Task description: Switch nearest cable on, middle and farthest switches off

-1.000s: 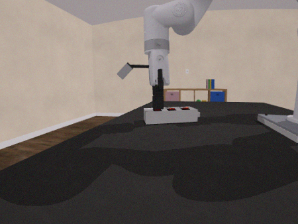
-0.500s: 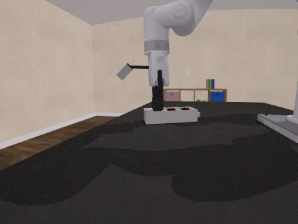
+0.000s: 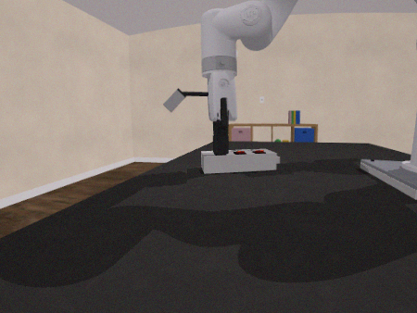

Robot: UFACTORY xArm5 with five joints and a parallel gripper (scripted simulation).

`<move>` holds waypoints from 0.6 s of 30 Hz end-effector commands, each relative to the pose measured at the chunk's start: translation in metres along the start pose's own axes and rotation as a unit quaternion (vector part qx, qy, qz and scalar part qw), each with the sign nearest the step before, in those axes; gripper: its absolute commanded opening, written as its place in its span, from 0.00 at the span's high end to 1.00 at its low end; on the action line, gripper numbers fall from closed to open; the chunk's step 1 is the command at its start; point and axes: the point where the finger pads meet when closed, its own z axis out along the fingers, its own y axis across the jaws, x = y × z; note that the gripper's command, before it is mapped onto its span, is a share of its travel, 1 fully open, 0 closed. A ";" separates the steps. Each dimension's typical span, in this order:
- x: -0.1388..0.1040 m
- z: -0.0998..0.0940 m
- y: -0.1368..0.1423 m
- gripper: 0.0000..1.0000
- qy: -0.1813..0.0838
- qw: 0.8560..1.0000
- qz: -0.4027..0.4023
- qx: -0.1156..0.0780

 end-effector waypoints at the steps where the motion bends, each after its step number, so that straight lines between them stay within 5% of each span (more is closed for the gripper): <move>1: 0.000 -0.001 0.000 1.00 0.000 1.000 0.000 0.000; 18: 0.000 -0.036 0.000 1.00 0.000 1.000 0.000 0.000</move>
